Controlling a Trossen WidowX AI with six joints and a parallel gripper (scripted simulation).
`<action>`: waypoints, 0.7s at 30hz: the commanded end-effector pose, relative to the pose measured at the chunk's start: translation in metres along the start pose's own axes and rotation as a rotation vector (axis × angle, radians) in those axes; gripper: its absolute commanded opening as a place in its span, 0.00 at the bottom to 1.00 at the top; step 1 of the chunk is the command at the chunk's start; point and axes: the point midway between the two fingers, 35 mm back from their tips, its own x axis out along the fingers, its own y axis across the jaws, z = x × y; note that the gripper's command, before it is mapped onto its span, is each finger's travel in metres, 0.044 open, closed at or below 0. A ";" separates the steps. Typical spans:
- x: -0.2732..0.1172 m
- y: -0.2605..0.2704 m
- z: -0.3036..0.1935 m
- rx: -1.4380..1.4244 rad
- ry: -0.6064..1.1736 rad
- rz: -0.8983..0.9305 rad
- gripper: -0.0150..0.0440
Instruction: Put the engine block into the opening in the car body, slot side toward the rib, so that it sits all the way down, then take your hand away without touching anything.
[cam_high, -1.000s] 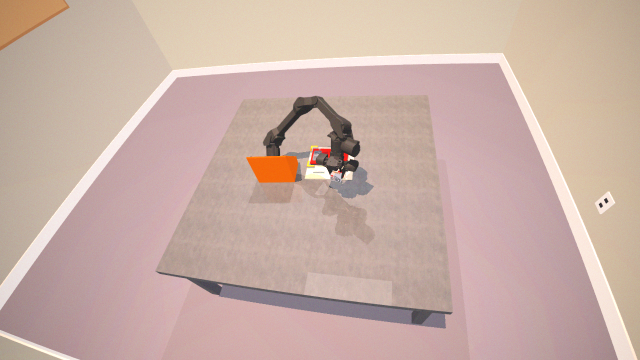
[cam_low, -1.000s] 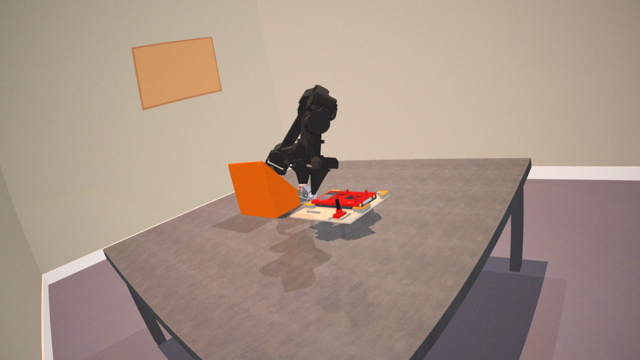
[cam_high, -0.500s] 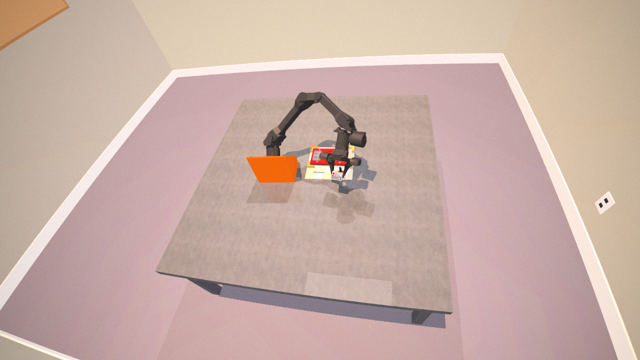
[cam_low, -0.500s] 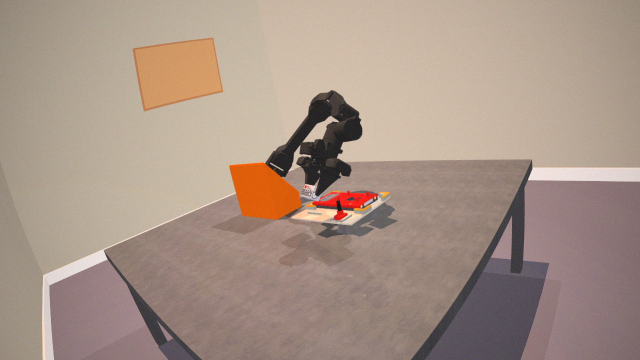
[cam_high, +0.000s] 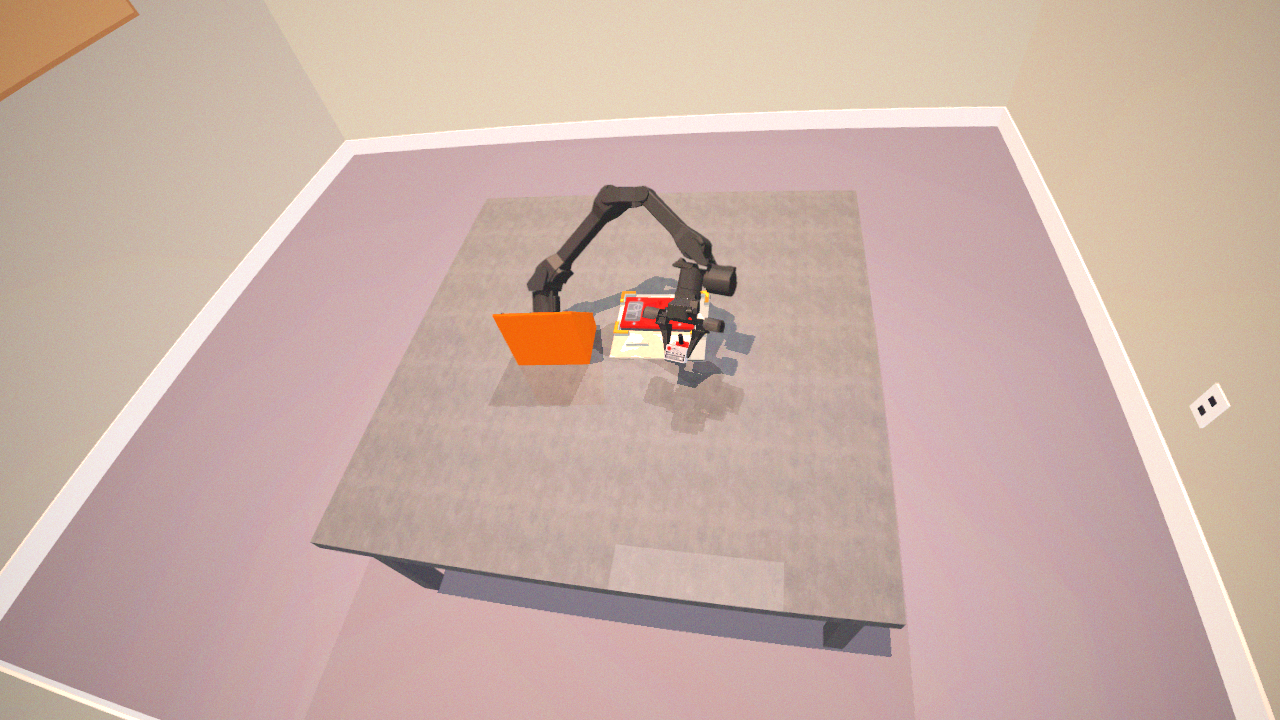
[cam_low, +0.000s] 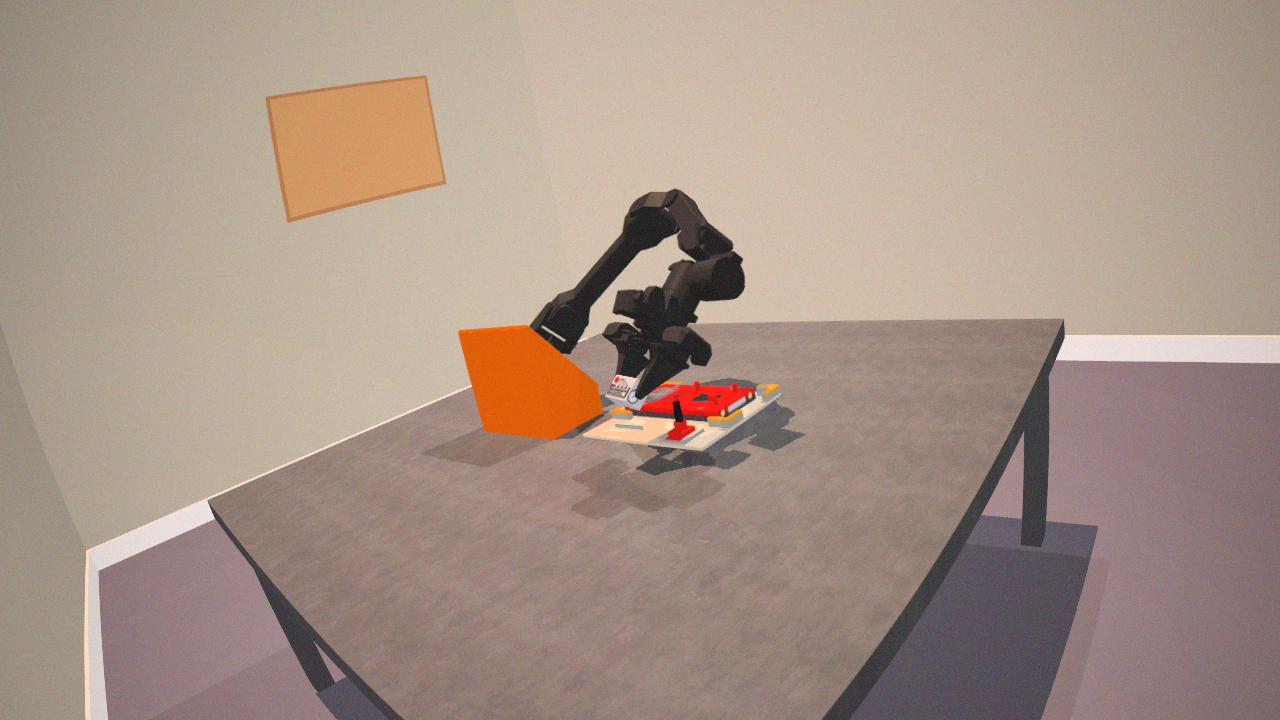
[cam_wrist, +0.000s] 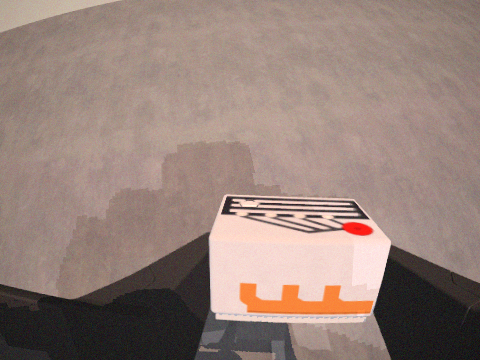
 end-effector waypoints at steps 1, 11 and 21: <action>0.007 -0.002 -0.004 0.014 -0.025 -0.007 0.25; 0.022 -0.002 -0.021 0.013 -0.025 -0.007 0.25; 0.035 -0.002 -0.035 0.013 -0.024 -0.007 0.25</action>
